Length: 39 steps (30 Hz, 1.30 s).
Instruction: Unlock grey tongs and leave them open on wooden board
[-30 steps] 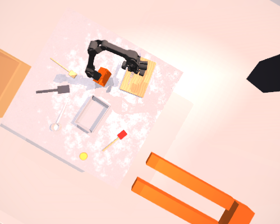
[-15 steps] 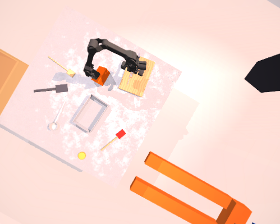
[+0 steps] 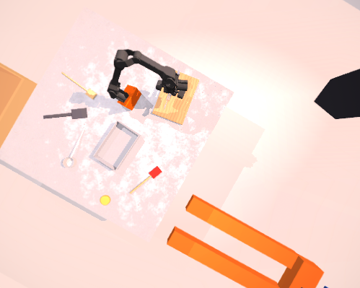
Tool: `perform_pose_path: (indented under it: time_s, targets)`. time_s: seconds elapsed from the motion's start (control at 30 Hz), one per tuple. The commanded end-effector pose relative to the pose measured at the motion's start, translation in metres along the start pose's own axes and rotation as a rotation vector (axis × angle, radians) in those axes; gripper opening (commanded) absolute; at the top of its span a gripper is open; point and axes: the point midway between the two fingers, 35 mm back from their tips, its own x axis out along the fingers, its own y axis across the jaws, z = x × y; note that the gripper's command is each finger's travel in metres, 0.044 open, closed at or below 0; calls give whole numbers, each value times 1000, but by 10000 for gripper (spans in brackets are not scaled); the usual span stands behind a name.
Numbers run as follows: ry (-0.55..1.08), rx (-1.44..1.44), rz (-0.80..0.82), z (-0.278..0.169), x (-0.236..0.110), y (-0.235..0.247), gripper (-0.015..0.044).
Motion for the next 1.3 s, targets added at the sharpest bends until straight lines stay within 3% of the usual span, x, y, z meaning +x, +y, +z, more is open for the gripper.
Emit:
perform_pose_path:
  time_s: [0.0, 0.9, 1.27]
  targets:
    - [-5, 5, 3, 0, 7, 1, -150]
    - [-6, 5, 5, -2, 42, 6, -150]
    - [0, -1, 3, -2, 40, 5, 139]
